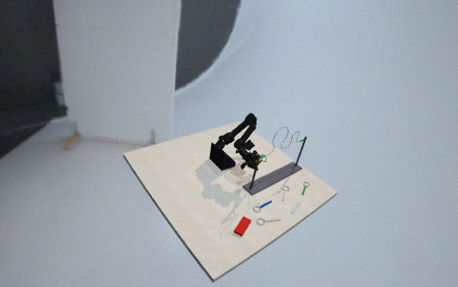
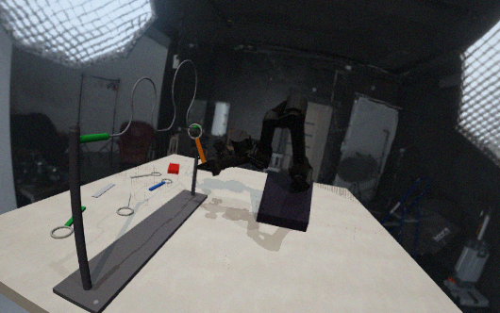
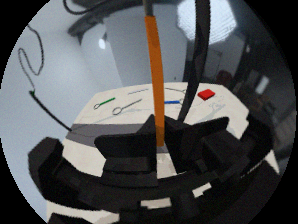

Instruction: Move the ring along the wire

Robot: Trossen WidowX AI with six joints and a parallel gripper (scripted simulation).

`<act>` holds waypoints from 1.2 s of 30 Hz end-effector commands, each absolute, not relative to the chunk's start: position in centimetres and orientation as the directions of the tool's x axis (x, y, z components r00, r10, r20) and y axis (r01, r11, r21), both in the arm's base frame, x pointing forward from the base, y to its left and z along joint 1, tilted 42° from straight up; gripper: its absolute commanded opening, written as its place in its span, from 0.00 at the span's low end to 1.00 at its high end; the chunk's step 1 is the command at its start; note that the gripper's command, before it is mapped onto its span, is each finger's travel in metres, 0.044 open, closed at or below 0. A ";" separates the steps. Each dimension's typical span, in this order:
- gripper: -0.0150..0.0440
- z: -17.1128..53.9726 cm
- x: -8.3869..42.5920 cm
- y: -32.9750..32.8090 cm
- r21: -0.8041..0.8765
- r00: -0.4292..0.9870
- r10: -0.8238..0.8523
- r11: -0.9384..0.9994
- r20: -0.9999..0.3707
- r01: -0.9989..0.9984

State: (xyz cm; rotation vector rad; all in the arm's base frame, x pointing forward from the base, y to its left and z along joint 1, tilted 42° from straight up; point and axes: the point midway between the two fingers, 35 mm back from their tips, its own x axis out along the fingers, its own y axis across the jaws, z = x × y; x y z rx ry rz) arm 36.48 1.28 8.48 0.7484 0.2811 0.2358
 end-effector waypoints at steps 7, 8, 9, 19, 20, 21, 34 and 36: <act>0.00 8.3 36.5 1.3 0.699 0.937 0.305 0.708 -0.169 -0.104; 0.00 8.3 36.5 1.3 0.699 0.937 0.305 0.708 -0.169 -0.104; 0.00 8.3 36.5 1.3 0.699 0.937 0.305 0.708 -0.169 -0.104; 0.22 8.4 36.5 1.3 0.696 0.937 0.308 0.710 -0.167 -0.109; 0.27 8.4 36.5 1.3 0.696 0.937 0.308 0.710 -0.167 -0.109; 0.31 8.4 36.5 1.3 0.696 0.937 0.308 0.710 -0.167 -0.109; 0.53 8.9 34.0 0.4 0.697 0.937 0.306 0.710 -0.170 -0.106; 0.53 9.0 33.3 0.2 0.697 0.937 0.306 0.709 -0.171 -0.105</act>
